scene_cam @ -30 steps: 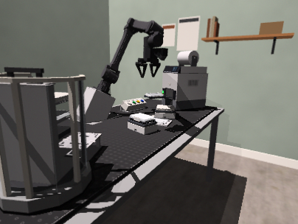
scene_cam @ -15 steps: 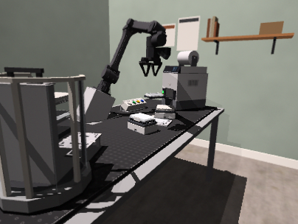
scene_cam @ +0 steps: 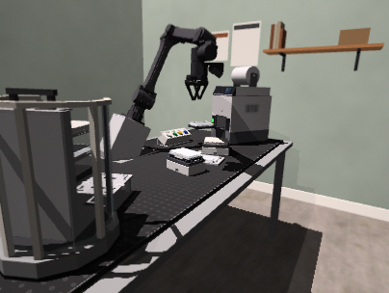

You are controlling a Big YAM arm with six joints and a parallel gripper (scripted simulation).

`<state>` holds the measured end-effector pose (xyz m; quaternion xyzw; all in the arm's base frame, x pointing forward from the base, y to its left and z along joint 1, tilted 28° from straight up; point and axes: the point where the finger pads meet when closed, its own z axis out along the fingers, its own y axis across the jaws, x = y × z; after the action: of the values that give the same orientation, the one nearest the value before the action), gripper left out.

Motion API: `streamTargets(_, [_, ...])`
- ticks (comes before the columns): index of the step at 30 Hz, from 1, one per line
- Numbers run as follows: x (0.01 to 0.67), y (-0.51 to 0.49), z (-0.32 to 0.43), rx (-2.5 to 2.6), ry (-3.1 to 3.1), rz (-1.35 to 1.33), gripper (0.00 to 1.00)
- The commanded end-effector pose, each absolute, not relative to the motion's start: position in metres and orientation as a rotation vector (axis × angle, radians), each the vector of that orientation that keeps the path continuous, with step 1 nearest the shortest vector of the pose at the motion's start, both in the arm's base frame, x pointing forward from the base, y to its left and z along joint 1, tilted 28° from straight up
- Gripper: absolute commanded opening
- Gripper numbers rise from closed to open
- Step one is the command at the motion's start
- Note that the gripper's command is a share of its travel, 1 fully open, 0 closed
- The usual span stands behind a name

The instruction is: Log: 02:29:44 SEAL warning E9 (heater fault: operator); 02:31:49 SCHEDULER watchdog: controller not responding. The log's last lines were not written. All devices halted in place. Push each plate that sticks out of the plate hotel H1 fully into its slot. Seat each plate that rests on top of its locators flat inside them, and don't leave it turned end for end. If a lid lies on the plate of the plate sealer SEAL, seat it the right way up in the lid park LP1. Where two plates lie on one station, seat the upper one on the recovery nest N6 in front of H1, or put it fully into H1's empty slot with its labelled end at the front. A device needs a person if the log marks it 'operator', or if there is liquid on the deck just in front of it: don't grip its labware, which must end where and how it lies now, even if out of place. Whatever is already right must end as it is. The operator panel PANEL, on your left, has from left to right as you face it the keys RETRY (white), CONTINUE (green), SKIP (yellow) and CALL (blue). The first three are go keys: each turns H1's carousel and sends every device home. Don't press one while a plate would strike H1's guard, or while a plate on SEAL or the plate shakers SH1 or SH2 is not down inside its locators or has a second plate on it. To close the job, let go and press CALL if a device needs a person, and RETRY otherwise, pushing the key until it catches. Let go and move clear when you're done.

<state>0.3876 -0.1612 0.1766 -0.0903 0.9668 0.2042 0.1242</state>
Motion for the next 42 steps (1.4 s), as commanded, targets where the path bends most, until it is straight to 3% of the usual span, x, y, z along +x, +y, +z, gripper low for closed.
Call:
streamTargets(1, [0.3915,-0.1716,0.1906,-0.427,2.751,0.523,1.00])
streamTargets(42, [0.3913,-0.1714,0.1904,-1.488,2.243,0.282,1.00])
